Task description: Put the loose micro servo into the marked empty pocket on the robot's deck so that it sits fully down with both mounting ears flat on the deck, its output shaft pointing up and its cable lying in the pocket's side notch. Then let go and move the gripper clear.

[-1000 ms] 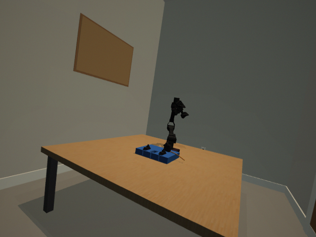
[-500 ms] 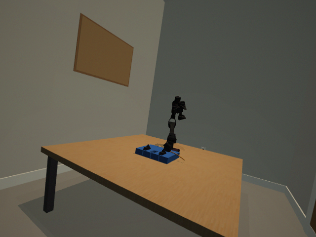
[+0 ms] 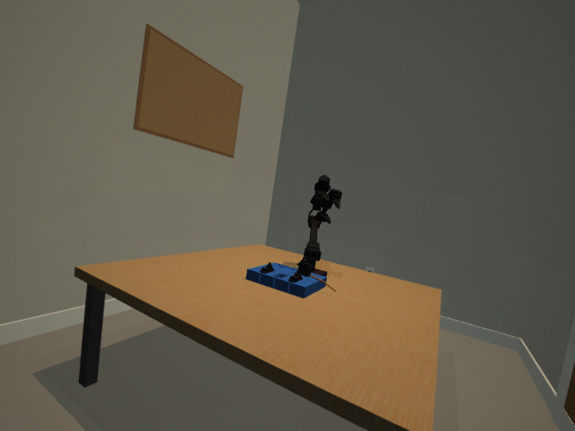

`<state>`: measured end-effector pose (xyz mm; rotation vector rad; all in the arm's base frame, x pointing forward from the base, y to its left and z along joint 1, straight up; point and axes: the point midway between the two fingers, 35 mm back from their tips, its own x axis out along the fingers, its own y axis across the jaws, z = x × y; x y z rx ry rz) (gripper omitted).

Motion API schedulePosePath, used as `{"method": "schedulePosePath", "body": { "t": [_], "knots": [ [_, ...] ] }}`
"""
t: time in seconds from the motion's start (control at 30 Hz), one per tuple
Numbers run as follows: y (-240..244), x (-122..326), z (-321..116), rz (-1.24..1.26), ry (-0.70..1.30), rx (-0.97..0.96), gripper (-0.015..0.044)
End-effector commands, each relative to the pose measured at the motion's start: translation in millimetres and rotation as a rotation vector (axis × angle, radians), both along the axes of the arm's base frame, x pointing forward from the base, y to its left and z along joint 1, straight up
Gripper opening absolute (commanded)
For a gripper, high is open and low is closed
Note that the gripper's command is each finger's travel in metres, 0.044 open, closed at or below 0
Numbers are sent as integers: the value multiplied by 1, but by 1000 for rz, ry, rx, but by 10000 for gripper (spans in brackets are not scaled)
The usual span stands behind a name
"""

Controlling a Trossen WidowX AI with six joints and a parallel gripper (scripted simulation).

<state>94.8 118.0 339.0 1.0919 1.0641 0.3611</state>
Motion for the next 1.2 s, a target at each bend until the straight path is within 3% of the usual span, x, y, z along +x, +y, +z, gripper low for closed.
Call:
{"method": "schedulePosePath", "body": {
  "t": [0.0,1.17],
  "knots": [
    [1,12,-11,37,-40,-103,440],
    [-4,85,-102,744,-322,-880,440]
  ]
}}
